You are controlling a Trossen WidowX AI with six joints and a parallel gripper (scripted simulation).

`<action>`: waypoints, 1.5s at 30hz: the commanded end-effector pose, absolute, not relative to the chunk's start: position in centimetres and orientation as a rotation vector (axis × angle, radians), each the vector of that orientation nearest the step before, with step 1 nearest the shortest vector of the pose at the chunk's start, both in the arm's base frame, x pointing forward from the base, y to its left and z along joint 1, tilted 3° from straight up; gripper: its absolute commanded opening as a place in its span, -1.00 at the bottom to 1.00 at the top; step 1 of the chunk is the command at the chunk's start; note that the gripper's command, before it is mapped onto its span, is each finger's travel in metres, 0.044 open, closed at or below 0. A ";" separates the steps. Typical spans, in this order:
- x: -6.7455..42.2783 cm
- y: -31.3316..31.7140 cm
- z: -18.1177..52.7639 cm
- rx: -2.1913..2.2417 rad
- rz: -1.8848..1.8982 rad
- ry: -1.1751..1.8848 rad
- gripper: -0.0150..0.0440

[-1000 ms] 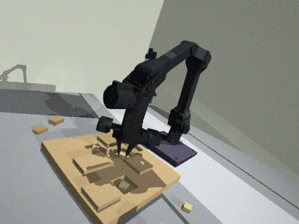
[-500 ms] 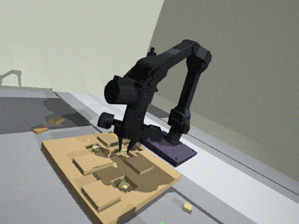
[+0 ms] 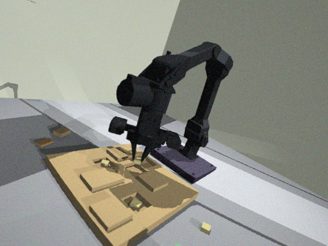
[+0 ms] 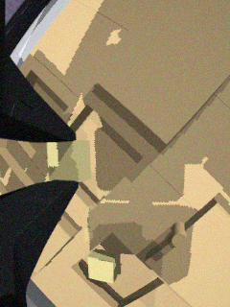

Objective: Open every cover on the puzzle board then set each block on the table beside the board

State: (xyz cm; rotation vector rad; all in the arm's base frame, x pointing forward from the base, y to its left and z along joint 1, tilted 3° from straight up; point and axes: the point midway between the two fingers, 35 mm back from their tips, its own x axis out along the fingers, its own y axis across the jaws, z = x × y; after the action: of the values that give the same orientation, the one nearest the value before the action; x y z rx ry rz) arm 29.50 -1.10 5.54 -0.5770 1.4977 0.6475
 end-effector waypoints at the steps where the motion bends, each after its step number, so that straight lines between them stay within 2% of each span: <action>1: 29.6 -1.2 6.3 -0.580 0.639 1.493 -0.22; 27: 29.7 -1.3 11.7 -0.579 0.638 1.493 -0.22; 45: 29.9 5.2 12.0 -0.578 0.639 1.490 -0.22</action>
State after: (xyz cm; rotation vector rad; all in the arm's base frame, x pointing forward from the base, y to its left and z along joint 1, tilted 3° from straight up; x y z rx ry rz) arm 29.91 4.18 11.85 -0.5826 1.4925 0.6429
